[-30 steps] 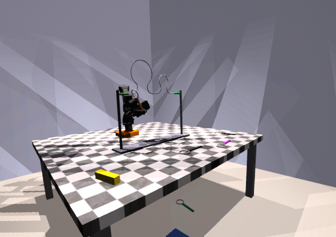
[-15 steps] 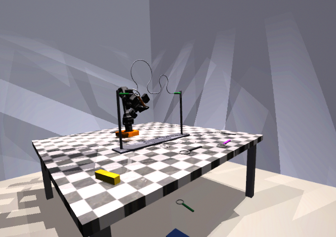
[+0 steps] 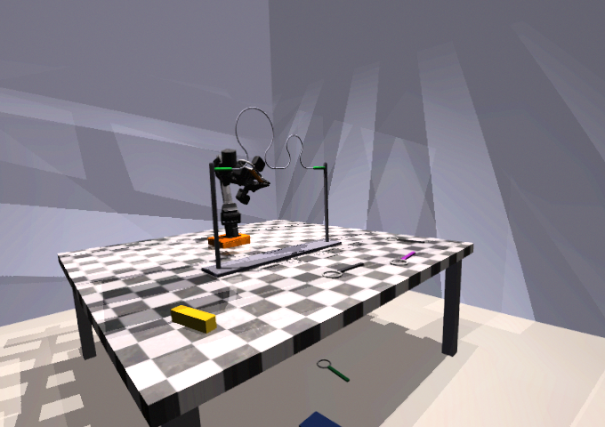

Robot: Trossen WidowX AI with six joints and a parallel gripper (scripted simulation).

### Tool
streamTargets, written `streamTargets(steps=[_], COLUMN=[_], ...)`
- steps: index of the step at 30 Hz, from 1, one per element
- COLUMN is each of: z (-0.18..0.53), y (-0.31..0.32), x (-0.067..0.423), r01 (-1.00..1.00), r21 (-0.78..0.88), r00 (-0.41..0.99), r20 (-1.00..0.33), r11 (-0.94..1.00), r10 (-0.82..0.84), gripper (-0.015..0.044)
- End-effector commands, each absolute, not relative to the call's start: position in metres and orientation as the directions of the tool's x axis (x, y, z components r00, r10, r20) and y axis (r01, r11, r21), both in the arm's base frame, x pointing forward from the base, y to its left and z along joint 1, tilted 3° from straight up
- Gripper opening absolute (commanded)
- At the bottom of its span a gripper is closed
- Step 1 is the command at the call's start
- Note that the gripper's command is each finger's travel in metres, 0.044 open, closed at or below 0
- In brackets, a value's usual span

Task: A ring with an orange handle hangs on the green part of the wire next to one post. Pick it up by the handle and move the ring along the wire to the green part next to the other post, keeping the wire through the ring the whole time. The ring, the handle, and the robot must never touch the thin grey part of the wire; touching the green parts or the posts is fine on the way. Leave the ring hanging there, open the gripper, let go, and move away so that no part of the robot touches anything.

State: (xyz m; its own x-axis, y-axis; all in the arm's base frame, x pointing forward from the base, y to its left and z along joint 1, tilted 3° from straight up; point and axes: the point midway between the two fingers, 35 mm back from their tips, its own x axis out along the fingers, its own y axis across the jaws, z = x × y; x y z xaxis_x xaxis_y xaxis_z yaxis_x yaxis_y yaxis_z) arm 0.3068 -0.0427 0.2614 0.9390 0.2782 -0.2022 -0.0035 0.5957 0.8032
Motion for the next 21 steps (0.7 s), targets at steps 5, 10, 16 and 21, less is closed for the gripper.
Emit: streamTargets(steps=[5,10,16,21], z=[0.287,0.302,0.315,0.326], y=[-0.033,-0.027,-0.022,-0.019], x=[0.293,0.291,0.291,0.291], r01=[-0.015,-0.019,-0.023,-0.026], r21=[0.885,0.928,0.958,0.977], r00=[0.899,0.894,0.893,0.892], r20=[-0.192,-0.151,-0.109,-0.073], r11=[0.466,0.373,0.286,0.211], r10=[0.393,0.422,0.437,0.445], gripper=[-0.0150,-0.0150,-0.0150,-0.0150])
